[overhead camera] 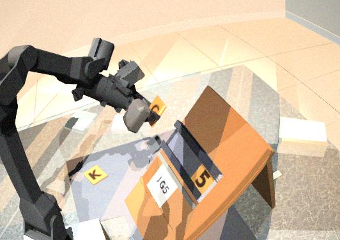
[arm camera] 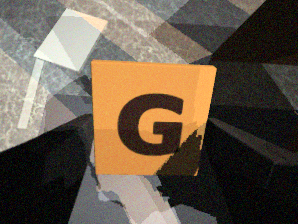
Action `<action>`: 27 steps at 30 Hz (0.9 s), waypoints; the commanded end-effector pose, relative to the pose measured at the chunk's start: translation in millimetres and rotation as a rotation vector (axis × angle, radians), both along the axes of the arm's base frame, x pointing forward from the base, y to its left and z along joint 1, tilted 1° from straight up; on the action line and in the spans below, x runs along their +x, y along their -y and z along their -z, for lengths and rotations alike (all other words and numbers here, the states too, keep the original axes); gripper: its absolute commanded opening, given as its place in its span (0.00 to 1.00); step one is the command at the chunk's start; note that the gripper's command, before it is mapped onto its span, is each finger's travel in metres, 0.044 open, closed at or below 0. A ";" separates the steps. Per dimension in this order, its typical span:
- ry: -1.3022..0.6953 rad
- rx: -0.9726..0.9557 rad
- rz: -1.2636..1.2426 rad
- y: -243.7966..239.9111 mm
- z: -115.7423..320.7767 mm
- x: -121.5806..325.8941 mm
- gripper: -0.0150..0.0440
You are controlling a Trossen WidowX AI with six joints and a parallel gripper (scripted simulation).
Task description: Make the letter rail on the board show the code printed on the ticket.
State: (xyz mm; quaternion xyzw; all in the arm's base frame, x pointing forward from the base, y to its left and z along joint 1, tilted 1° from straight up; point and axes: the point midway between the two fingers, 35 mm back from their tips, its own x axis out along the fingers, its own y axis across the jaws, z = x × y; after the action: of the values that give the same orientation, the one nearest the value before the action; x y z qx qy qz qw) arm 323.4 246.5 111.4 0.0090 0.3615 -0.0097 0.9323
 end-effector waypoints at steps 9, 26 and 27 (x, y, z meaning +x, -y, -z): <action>-0.001 0.002 -0.005 4.9 0.5 -0.6 0.25; -0.001 0.001 -0.005 14.6 0.5 -0.6 0.25; -0.001 0.001 -0.005 15.1 0.5 -0.6 0.25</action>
State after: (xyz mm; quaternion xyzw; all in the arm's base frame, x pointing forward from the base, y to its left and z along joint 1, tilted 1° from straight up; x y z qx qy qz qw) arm 322.7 232.8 110.7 0.0082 0.3616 -0.0094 0.9323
